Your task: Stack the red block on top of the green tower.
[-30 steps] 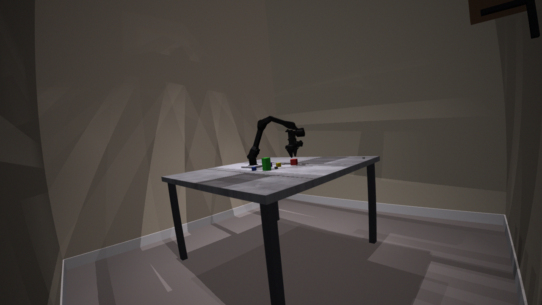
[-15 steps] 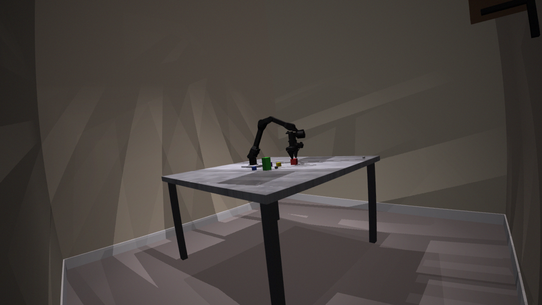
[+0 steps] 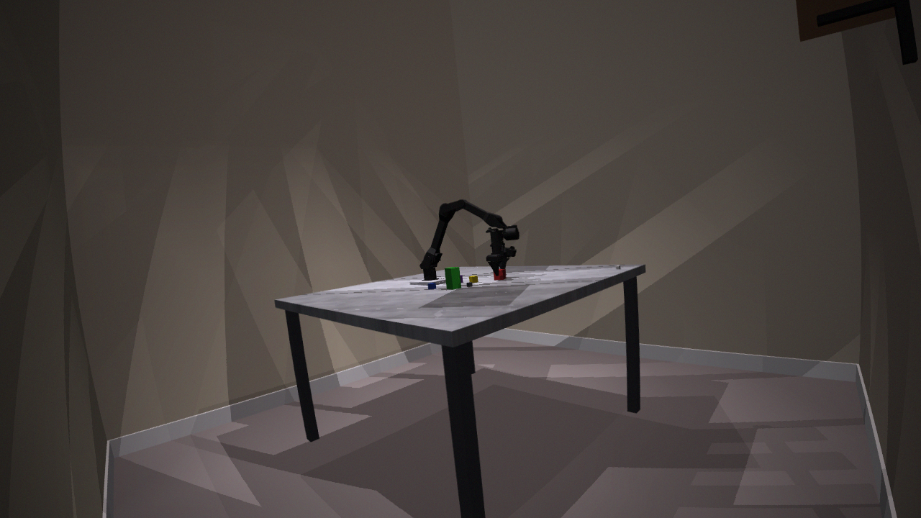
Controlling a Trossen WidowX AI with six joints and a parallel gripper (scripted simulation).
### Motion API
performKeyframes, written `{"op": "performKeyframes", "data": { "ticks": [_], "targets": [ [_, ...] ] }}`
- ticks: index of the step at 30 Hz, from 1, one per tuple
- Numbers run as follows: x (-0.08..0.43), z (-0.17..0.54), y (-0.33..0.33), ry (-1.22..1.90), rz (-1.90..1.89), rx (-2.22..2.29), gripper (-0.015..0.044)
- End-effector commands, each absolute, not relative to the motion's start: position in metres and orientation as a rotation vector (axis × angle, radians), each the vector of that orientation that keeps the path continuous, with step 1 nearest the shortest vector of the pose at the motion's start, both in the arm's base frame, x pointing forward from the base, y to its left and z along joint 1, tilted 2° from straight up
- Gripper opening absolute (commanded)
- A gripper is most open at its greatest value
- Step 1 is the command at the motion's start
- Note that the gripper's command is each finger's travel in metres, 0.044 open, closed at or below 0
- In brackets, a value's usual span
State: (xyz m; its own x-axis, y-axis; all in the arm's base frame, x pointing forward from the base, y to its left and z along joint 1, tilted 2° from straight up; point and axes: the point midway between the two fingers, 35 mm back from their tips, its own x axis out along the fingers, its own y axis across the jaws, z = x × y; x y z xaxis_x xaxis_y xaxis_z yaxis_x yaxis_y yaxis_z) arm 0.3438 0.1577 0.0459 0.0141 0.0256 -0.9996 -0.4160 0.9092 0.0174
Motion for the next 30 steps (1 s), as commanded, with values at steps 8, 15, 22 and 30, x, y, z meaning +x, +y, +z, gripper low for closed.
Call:
{"op": "performKeyframes", "data": {
  "ticks": [8,15,22,30],
  "targets": [
    [0.3406,0.0315,0.1574,1.537,0.354,-0.314,0.044],
    [0.3406,0.0315,0.1574,1.537,0.354,-0.314,0.044],
    [0.3405,0.0326,0.1575,1.534,0.352,-0.32,0.0387],
    [0.3405,0.0326,0.1575,1.534,0.352,-0.32,0.0197]
  ]
}}
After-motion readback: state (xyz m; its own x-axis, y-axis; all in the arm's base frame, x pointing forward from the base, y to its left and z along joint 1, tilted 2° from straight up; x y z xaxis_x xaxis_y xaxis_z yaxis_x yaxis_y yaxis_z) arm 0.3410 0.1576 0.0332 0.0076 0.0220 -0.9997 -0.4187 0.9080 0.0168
